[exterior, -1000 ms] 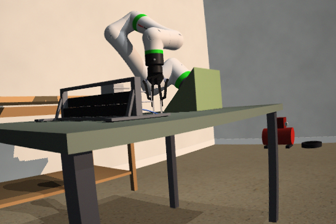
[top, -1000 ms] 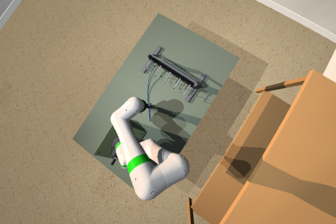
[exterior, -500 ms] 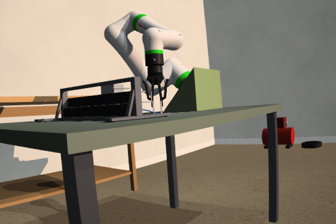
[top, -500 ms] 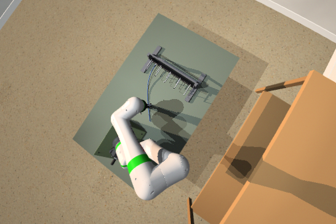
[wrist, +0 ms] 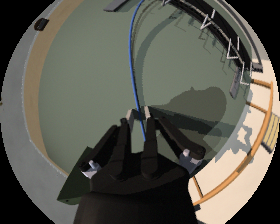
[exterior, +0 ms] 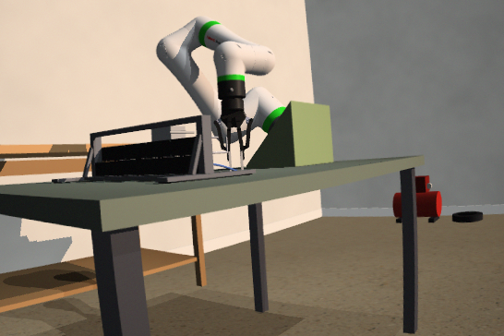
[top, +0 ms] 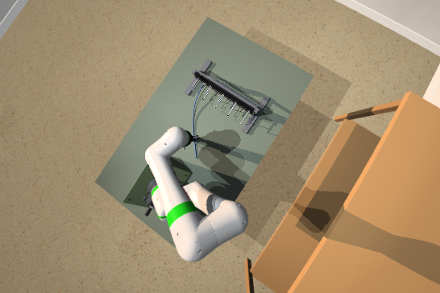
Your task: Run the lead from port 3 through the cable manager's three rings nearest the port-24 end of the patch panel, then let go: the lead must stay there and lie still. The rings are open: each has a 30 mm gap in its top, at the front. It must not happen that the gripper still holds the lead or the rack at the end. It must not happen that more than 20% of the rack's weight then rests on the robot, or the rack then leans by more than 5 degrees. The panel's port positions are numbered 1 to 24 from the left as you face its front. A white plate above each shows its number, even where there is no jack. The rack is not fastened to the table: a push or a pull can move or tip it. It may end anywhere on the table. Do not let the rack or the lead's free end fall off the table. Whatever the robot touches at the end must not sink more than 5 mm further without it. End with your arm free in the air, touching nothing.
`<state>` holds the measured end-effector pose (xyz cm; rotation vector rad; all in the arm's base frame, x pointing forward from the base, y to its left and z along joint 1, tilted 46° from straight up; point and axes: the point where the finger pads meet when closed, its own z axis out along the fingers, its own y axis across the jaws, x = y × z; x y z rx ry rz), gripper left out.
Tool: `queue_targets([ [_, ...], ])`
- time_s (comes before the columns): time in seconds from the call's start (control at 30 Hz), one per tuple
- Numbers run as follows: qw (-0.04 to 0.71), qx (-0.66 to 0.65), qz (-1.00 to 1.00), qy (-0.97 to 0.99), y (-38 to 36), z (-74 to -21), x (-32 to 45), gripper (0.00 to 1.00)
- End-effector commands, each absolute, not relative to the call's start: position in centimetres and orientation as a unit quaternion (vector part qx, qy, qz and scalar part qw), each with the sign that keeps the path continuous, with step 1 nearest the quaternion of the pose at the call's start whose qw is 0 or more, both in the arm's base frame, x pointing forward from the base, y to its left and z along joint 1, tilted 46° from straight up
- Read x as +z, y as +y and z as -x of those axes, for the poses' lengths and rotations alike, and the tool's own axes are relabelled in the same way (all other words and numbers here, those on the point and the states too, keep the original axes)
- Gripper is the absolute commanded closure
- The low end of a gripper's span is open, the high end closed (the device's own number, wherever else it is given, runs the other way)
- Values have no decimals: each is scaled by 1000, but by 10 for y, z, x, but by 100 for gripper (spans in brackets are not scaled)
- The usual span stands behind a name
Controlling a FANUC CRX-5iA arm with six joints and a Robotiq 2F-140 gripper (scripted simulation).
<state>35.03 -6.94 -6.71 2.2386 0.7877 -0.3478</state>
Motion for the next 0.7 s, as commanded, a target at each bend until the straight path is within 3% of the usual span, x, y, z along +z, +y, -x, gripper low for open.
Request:
queue_targets([
  [0.0,363,-135,-870,306,-69,-350,-67,80],
  [0.6,363,-135,-870,306,-69,-350,-67,80],
  [0.63,363,-135,-870,306,-69,-350,-67,100],
  [0.67,363,-135,-870,306,-69,-350,-67,100],
])
